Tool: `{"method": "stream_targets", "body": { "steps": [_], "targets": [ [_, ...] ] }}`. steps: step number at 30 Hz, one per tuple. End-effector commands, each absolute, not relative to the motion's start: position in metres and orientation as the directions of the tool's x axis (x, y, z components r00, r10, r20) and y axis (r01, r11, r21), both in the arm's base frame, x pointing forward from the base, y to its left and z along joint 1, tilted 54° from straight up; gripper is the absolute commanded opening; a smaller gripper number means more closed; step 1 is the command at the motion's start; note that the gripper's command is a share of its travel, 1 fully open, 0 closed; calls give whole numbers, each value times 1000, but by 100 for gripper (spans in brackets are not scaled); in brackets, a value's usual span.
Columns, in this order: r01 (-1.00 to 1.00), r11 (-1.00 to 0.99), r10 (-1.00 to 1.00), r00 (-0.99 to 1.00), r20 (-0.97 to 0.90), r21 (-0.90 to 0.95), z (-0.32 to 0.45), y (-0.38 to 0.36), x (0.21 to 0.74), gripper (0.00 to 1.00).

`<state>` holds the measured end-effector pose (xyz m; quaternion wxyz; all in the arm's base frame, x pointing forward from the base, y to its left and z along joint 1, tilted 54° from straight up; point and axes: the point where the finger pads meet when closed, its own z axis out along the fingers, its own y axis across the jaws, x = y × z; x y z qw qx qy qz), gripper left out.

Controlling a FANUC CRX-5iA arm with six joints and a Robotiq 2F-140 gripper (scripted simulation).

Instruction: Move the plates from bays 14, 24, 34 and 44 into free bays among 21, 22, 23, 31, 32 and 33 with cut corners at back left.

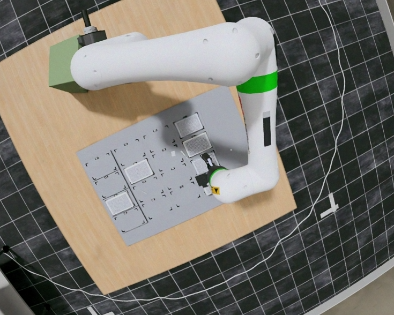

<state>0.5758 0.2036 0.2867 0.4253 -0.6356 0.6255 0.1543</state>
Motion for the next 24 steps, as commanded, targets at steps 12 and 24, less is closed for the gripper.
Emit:
{"method": "stream_targets", "body": {
  "steps": [12, 24],
  "targets": [
    [-926, 145, -664, 170, -728, -349, 255, 174, 583, 70],
    [-926, 145, -665, 170, -728, -349, 226, 147, 590, 70]
  ]
}}
